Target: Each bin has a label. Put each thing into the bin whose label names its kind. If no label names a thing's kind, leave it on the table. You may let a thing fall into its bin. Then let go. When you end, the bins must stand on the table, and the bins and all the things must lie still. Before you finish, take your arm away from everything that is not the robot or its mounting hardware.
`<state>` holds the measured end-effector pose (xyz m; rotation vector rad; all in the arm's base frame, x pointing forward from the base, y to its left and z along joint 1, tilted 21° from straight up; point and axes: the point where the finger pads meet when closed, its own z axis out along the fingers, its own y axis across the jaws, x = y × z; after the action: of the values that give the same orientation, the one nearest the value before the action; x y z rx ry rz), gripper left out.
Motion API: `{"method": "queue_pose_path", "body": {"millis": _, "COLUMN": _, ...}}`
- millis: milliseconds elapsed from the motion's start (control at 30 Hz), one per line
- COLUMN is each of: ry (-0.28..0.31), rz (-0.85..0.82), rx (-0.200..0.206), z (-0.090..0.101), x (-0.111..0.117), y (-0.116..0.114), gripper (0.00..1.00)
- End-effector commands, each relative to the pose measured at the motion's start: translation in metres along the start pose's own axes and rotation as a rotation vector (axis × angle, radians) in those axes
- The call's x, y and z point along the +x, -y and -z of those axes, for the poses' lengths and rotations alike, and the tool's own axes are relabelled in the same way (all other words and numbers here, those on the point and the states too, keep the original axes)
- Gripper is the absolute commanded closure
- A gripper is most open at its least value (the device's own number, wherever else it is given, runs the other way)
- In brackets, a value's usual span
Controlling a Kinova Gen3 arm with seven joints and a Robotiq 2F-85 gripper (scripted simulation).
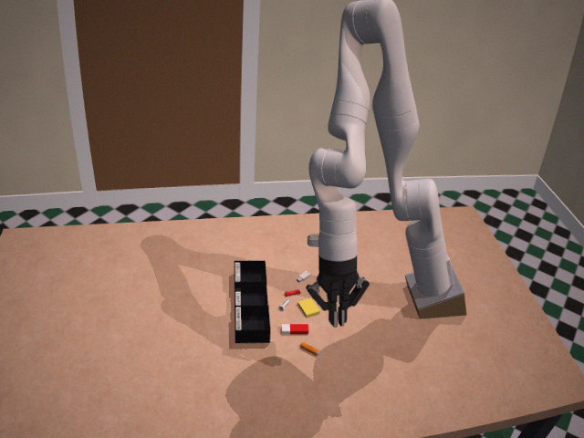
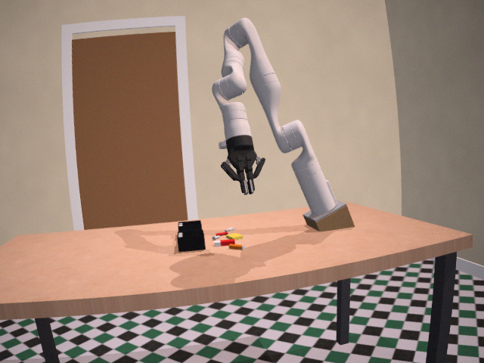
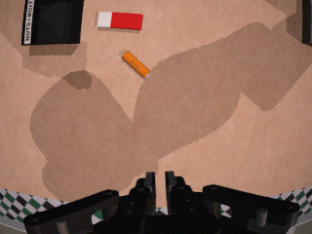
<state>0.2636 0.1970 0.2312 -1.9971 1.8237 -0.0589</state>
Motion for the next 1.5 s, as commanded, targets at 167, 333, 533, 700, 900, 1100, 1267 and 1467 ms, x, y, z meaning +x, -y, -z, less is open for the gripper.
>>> {"method": "queue_pose_path", "body": {"millis": 167, "ry": -0.052, "rz": -0.227, "rx": 0.04, "z": 0.012, "x": 0.027, "y": 0.016, "gripper": 0.91}}
{"method": "queue_pose_path", "body": {"millis": 333, "ry": -0.087, "rz": -0.452, "rx": 0.063, "z": 0.024, "x": 0.057, "y": 0.025, "gripper": 0.91}}
{"method": "queue_pose_path", "body": {"millis": 533, "ry": -0.118, "rz": -0.657, "rx": 0.09, "z": 0.034, "x": 0.08, "y": 0.029, "gripper": 0.91}}
{"method": "queue_pose_path", "body": {"millis": 700, "ry": -0.142, "rz": -0.832, "rx": 0.116, "z": 0.045, "x": 0.102, "y": 0.032, "gripper": 0.91}}
{"method": "queue_pose_path", "body": {"millis": 900, "ry": -0.172, "rz": -1.066, "rx": 0.156, "z": 0.06, "x": 0.132, "y": 0.033, "gripper": 0.91}}
{"method": "queue_pose_path", "body": {"millis": 1100, "ry": -0.201, "rz": -1.318, "rx": 0.206, "z": 0.076, "x": 0.16, "y": 0.03, "gripper": 0.91}}
{"method": "queue_pose_path", "body": {"millis": 1267, "ry": -0.218, "rz": -1.484, "rx": 0.245, "z": 0.084, "x": 0.173, "y": 0.027, "gripper": 0.91}}
{"method": "queue_pose_path", "body": {"millis": 1467, "ry": -0.231, "rz": -1.624, "rx": 0.282, "z": 0.093, "x": 0.186, "y": 0.024, "gripper": 0.91}}
